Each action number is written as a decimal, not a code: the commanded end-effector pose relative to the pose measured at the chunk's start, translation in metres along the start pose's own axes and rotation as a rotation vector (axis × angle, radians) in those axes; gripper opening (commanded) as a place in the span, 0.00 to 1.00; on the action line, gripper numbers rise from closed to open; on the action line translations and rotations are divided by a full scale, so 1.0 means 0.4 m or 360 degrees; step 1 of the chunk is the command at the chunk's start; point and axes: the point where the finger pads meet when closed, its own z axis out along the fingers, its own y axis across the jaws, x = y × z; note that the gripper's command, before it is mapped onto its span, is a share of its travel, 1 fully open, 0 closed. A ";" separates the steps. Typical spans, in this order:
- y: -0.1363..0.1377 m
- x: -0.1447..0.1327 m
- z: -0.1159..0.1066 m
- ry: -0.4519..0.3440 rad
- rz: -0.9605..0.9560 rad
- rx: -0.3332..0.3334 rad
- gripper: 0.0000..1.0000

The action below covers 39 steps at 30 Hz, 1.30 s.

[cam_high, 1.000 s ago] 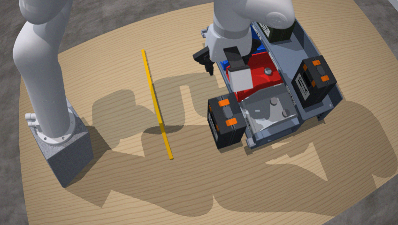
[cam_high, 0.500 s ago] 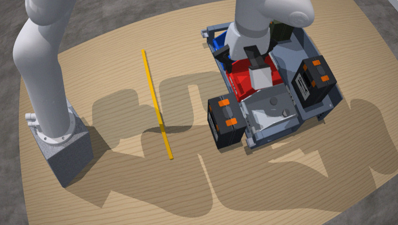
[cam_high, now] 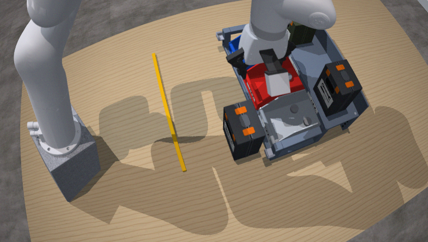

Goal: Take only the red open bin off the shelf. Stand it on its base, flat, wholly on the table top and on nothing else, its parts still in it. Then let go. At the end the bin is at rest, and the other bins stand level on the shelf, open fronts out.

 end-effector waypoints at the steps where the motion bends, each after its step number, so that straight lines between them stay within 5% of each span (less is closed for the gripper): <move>1: -0.001 0.000 -0.003 0.0000 -0.0001 0.0007 1.00; 39: 0.018 -0.004 -0.003 0.0000 -0.0001 0.0007 1.00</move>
